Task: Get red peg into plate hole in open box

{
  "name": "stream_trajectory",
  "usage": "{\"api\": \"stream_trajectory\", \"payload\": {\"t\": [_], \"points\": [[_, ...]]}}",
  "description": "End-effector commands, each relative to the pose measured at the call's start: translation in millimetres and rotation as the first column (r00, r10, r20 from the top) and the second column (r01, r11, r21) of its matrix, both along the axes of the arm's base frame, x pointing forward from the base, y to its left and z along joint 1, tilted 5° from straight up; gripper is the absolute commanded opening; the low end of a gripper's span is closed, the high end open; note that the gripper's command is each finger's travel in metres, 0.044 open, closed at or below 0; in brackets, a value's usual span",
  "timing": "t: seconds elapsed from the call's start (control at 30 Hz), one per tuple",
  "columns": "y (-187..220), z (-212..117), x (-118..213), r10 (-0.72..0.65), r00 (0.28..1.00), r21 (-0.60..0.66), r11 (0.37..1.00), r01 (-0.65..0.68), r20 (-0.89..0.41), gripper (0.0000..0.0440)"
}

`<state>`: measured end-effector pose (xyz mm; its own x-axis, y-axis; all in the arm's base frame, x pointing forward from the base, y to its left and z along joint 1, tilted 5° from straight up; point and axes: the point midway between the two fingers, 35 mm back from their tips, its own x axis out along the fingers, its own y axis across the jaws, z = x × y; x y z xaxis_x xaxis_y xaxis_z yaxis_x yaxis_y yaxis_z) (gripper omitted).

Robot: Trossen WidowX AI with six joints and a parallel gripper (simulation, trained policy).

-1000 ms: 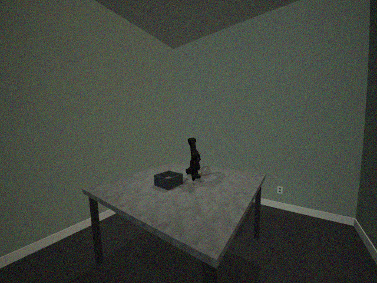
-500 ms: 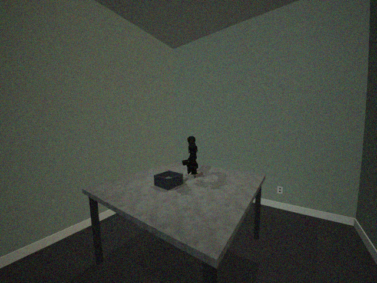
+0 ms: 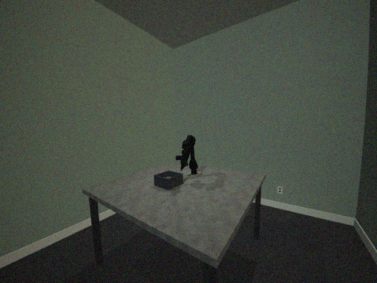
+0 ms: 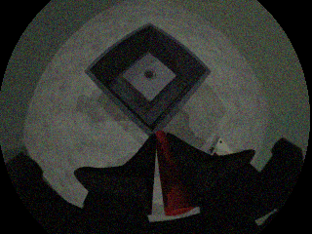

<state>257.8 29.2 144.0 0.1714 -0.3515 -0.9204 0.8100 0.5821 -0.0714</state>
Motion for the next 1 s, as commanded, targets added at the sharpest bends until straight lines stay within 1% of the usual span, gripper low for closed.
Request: {"api": "stream_trajectory", "payload": {"t": [0.0,0.23,0.47,0.73,0.97], "points": [[-16.6,2.4,12.5,-0.042,0.999,-0.01,0.999,0.042,0.023,0.0],[-44.3,-3.1,33.5,-0.086,0.995,-0.012,0.996,0.087,0.046,0.0],[-71.0,-13.6,53.8,-0.09,0.994,-0.005,0.996,0.091,0.056,0.0],[-93.8,-30.8,69.3,-0.046,0.998,0.021,0.999,0.046,0.035,0.0001],[-103.9,-47.1,76.4,0.024,1.0,0.055,0.998,-0.024,0.005,0.0]]}}
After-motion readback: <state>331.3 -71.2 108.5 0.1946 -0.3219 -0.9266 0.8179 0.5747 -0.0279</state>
